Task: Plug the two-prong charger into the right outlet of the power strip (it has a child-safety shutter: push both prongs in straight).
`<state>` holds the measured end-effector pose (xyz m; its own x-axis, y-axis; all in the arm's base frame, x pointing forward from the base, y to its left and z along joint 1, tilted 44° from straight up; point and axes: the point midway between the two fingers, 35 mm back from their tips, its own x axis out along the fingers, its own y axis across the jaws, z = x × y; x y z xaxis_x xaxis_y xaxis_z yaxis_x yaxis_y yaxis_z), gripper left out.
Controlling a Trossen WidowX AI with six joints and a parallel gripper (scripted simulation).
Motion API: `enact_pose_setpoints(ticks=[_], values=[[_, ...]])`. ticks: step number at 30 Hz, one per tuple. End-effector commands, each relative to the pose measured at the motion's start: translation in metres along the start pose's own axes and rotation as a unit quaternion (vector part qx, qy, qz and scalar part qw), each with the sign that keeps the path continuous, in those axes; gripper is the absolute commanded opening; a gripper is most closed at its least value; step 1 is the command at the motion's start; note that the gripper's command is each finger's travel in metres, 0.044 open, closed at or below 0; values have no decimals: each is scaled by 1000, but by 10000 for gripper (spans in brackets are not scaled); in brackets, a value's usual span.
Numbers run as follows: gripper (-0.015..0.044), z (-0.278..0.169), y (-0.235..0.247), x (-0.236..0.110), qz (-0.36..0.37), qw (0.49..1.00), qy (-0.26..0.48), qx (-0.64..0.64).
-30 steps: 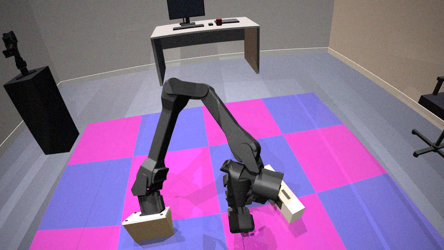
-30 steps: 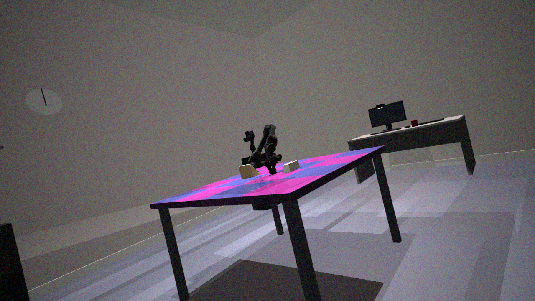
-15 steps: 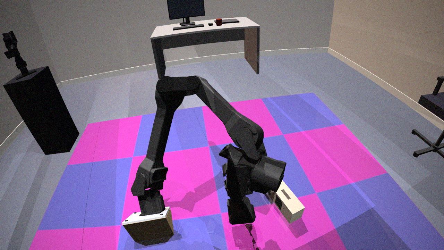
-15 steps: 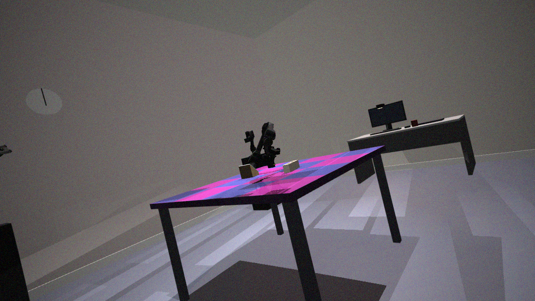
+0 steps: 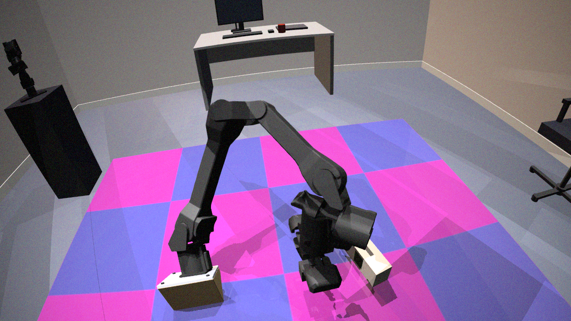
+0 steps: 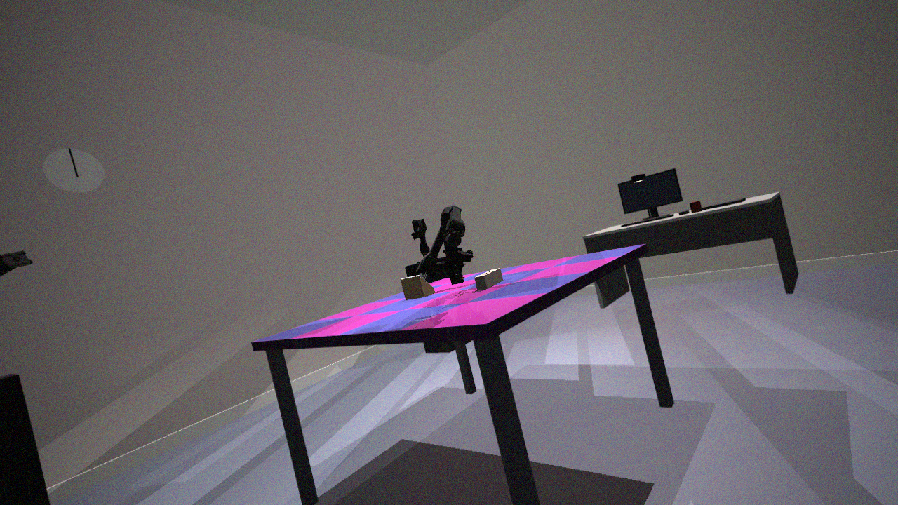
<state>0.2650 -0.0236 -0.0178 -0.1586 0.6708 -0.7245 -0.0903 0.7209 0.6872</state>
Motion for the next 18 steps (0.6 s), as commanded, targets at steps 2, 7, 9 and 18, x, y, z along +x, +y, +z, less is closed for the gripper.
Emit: enact_pose_setpoints(ticks=[2,7,9,18], values=[[0,12,-5,12,-3,999,-3,-46],[0,20,-8,21,-5,997,-2,-76],[0,21,-8,21,-5,997,-2,-77],[0,32,-6,20,-6,997,-3,-80]])
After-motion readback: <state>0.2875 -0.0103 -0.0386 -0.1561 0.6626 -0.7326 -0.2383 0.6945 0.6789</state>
